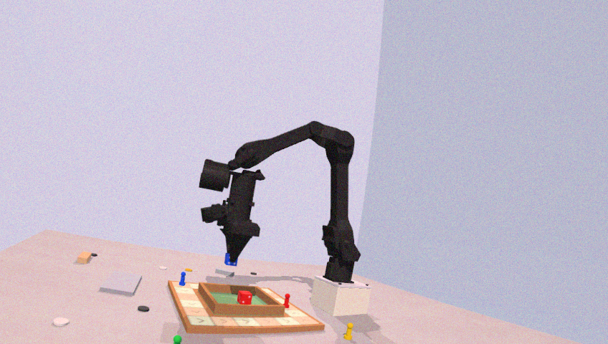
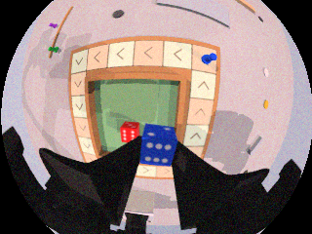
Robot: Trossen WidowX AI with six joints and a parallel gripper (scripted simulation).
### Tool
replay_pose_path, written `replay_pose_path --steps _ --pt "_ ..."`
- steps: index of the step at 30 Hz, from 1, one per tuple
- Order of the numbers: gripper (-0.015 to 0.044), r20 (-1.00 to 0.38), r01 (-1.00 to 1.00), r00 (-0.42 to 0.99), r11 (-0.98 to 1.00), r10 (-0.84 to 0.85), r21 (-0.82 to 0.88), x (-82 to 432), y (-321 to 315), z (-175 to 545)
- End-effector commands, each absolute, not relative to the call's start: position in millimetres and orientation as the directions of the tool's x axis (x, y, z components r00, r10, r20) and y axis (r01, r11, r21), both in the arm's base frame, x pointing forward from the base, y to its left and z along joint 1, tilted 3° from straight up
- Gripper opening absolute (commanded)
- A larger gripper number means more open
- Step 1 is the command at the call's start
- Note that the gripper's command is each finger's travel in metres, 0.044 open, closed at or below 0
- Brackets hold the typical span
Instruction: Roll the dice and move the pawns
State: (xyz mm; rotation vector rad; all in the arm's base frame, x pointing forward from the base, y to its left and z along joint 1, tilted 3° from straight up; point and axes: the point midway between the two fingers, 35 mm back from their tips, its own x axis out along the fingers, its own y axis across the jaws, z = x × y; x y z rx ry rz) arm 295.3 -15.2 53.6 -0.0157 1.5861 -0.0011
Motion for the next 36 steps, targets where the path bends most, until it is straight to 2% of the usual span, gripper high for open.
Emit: replay_pose_path --steps 1,17,26,36 --pt "0.0000 -1.000 -0.034 -0.012 0.999 -0.009 -0.008 300 4 50" --pt "0.0000 -1.000 -0.093 0.009 0.995 -0.019 -0.019 305 64 39" --pt "0.0000 -0.953 -0.104 0.304 0.994 0.008 -0.025 313 64 27" --pt "0.0000 -0.798 -0.100 0.602 0.995 0.039 -0.027 318 66 19"
